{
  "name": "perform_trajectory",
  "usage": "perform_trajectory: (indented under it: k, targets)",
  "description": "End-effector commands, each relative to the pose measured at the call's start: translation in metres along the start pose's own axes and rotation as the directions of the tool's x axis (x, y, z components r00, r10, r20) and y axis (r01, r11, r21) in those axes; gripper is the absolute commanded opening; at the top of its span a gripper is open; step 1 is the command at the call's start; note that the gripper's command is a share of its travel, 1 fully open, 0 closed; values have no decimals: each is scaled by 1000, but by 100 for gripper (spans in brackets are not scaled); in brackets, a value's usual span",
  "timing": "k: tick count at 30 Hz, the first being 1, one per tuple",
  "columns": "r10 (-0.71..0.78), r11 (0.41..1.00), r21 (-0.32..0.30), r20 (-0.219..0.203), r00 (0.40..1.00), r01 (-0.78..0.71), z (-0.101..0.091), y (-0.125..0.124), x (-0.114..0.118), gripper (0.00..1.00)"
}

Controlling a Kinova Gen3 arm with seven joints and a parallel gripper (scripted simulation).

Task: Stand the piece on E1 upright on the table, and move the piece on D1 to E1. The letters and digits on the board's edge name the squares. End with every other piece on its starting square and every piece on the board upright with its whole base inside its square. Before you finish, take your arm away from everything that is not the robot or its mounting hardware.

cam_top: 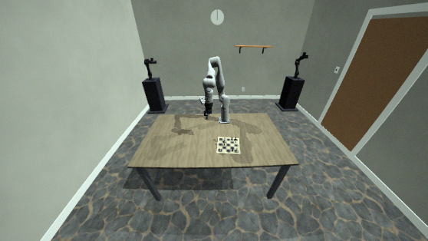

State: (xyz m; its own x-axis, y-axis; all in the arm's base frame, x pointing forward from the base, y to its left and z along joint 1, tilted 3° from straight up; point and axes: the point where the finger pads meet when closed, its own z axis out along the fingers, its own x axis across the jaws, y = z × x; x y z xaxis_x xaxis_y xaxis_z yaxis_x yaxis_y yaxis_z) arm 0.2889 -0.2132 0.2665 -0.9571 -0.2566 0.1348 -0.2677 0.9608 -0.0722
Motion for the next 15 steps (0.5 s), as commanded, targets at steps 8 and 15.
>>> perform_trajectory:
  k: [8,15]
  targets:
    - [59,998,-31,-5,998,-59,4,2,1,100]
    - [104,993,-47,-3,995,-104,6,1,-1,100]
